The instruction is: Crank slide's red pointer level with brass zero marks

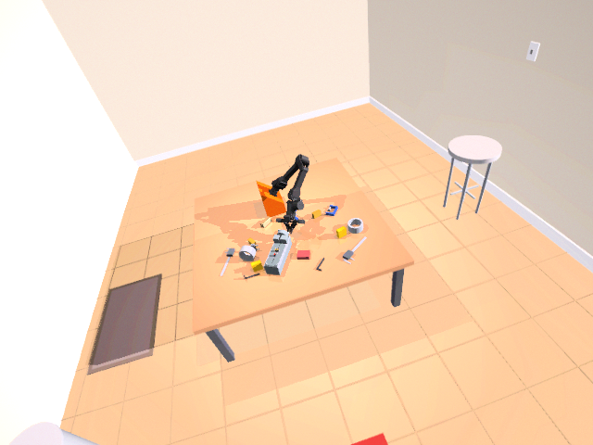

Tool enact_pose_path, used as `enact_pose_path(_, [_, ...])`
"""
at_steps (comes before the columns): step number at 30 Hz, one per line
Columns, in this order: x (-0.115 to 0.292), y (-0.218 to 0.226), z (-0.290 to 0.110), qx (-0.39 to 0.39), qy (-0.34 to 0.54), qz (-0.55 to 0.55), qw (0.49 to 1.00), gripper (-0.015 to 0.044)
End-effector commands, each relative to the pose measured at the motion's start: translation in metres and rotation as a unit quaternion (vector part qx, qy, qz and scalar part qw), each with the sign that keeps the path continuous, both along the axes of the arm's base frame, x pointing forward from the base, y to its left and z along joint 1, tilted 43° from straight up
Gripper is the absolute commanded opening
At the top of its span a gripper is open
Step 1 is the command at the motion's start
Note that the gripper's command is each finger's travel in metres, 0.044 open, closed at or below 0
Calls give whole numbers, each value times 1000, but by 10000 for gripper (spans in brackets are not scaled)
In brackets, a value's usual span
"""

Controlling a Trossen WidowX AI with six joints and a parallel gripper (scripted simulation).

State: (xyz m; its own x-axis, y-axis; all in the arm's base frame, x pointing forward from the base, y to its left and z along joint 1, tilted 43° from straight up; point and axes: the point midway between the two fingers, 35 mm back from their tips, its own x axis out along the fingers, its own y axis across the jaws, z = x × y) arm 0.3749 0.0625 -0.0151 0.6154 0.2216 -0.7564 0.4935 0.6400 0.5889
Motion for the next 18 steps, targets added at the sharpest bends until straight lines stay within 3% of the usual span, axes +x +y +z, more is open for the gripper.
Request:
enact_pose_path(1, [0, 1, -1, 1, 1, 1, 1000, 0])
enact_pose_path(15, [0, 0, 0, 0, 0, 0, 1000, 0])
enact_pose_path(18, [0, 0, 0, 0, 0, 0, 1000, 79])
